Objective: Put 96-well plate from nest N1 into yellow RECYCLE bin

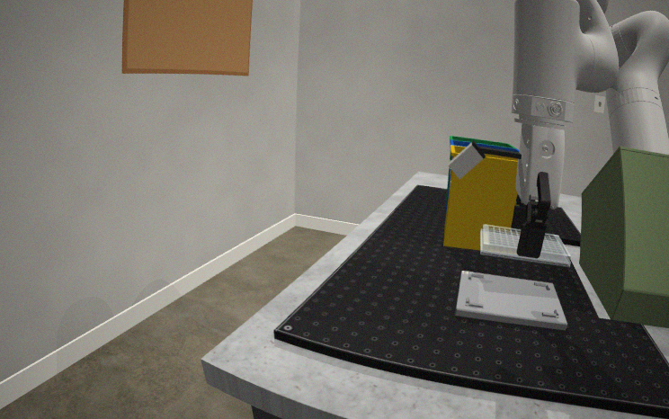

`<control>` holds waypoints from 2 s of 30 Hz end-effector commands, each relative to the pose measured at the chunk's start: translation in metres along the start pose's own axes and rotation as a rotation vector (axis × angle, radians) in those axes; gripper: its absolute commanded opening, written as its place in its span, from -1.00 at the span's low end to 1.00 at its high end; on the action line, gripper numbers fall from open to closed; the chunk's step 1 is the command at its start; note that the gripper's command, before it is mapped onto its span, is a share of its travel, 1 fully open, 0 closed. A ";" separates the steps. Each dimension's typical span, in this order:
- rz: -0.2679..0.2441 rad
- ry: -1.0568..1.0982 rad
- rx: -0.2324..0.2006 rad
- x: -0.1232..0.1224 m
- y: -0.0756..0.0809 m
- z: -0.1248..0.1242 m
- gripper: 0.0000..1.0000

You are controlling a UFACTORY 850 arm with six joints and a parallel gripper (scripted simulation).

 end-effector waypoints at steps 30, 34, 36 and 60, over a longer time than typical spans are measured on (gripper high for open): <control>0.001 0.000 0.001 0.000 0.049 -0.001 -1.00; 0.001 0.000 0.001 0.000 0.056 -0.001 -1.00; 0.001 0.000 0.001 0.000 0.059 -0.001 -1.00; 0.000 0.000 0.001 0.000 0.096 -0.001 -1.00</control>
Point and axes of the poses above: the point where the finger pads meet when closed, its own y axis back along the fingers, its own z axis across the jaws, x = y × z, the point moved 5 cm from there along y, back along the fingers, and after that the axes turned 14 degrees about -y, right-handed, at the moved point
